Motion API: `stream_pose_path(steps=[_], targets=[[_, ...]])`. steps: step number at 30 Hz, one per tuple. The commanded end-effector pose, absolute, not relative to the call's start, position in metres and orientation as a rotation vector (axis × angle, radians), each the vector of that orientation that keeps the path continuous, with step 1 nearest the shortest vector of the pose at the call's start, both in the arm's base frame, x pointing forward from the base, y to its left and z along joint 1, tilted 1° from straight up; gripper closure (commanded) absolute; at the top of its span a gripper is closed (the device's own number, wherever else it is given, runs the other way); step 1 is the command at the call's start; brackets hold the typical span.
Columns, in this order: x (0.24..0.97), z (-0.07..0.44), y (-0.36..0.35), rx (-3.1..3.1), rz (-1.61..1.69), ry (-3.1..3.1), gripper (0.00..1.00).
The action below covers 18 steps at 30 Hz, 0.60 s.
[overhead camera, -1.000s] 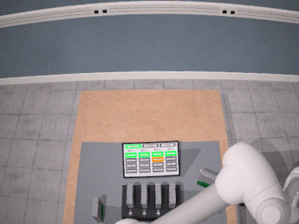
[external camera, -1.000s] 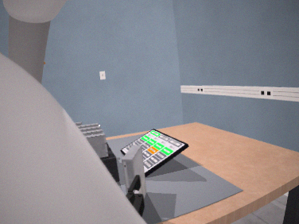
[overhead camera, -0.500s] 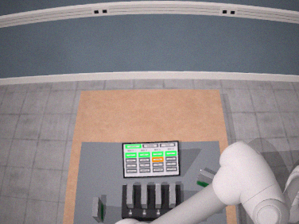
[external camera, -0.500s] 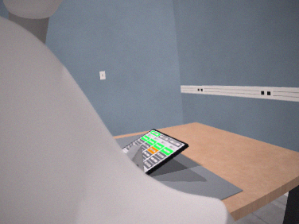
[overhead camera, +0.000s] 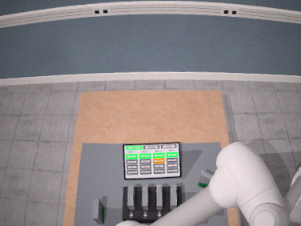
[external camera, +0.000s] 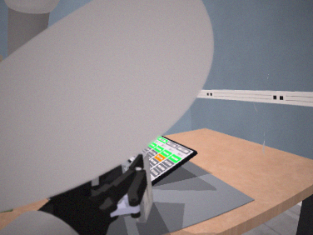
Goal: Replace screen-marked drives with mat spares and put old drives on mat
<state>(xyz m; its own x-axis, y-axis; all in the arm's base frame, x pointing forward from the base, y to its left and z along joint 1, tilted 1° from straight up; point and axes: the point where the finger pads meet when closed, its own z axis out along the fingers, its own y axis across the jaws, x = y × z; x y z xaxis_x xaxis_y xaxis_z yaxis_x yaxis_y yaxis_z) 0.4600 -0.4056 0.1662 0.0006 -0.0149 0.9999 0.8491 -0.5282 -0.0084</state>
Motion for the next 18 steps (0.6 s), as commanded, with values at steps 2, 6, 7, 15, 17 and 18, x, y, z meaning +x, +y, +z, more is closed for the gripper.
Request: stream_pose_path(steps=[2,6,7,15,17,18], targets=[[0.460,0.183,-0.406,-1.597,-1.609,-0.880,0.60],[0.460,0.194,-0.406,-1.597,-1.609,-0.880,0.60],[0.460,0.197,-0.406,-1.597,-1.609,-0.880,0.60],[0.460,0.210,-0.407,-1.597,-1.609,-0.880,0.60],[0.460,0.214,-0.407,-1.597,-1.609,-0.880,0.60],[0.460,0.215,-0.407,-1.597,-1.609,-0.880,0.60]])
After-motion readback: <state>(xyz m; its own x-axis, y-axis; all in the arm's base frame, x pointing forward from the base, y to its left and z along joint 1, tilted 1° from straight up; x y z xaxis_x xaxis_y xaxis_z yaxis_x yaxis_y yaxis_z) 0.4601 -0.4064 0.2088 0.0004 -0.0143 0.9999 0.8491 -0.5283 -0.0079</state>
